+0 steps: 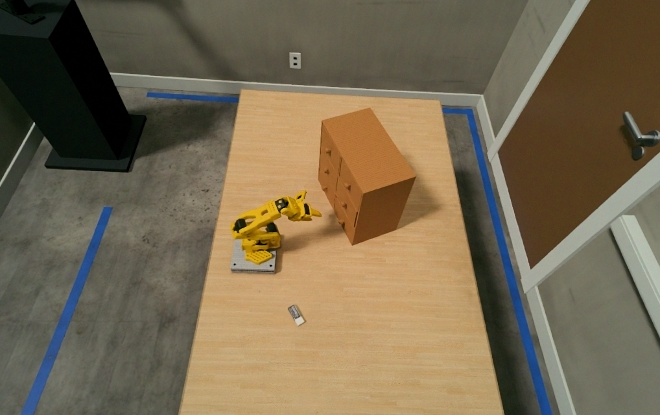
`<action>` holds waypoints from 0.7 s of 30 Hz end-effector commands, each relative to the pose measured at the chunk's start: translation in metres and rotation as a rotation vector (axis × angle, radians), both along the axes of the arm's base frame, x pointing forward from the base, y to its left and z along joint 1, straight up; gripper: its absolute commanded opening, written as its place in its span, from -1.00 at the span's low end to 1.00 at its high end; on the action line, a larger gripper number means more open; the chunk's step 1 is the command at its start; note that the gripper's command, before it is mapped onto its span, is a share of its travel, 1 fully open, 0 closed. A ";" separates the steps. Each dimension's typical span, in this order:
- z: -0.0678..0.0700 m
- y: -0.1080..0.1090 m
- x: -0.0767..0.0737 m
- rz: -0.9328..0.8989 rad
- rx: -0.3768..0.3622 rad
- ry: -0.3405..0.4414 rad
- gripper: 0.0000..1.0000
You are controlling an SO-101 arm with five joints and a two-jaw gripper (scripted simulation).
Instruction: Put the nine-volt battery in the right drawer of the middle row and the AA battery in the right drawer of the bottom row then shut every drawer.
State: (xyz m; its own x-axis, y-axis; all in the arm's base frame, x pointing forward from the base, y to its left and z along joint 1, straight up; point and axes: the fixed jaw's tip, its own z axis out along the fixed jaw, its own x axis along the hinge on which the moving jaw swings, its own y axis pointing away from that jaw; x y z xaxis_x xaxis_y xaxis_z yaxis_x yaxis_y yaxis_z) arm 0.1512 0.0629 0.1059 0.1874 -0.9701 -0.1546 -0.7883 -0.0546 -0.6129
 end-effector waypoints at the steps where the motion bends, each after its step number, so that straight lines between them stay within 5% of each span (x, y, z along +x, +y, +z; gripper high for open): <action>1: 0.004 -0.001 0.001 -0.048 0.035 -0.001 -0.57; 21: 0.005 0.000 0.002 -0.400 0.296 0.101 -0.57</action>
State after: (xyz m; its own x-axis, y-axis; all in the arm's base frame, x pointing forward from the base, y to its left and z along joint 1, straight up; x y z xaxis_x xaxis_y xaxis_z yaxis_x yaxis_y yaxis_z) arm 0.1520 0.0642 0.1069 -0.1660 -0.9040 -0.3940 -0.7905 0.3608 -0.4948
